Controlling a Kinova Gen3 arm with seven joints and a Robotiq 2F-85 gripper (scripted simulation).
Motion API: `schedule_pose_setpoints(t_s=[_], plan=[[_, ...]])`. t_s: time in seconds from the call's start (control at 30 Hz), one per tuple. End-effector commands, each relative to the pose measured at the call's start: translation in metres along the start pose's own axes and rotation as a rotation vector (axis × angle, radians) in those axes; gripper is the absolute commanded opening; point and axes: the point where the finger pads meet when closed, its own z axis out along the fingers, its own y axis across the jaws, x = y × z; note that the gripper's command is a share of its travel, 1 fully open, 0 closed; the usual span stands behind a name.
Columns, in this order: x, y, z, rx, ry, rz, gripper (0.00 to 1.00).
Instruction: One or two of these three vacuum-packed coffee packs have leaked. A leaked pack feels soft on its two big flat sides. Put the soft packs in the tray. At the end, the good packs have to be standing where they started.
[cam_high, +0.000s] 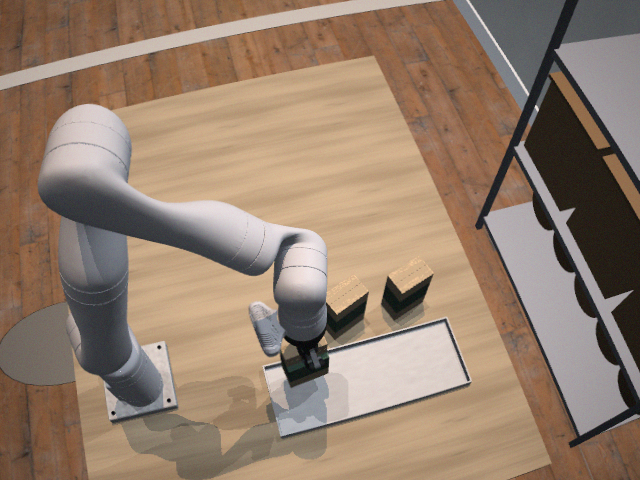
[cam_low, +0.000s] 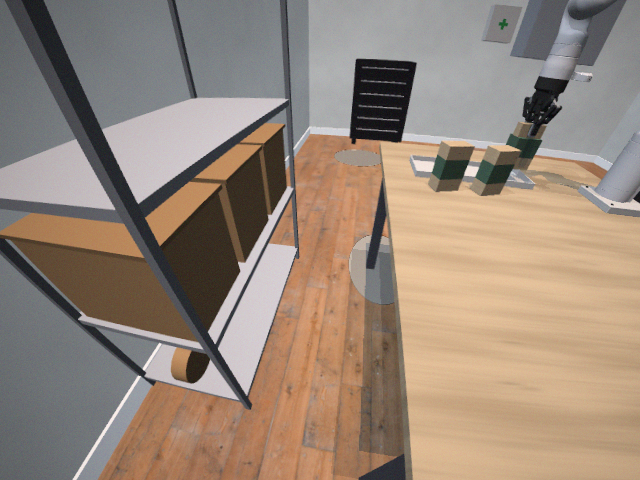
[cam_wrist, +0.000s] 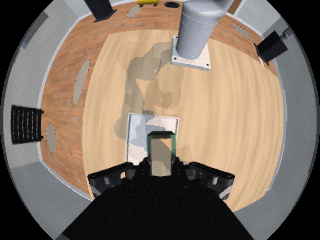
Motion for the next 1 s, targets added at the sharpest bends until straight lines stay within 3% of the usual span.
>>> schedule_pose_setpoints(t_s=[0.0, 0.37, 0.97], plan=[[0.002, -0.015, 0.001, 0.001, 0.001, 0.023, 0.24], [0.004, -0.032, 0.001, 0.001, 0.001, 0.023, 0.24], [0.004, -0.033, 0.001, 0.001, 0.001, 0.023, 0.24]])
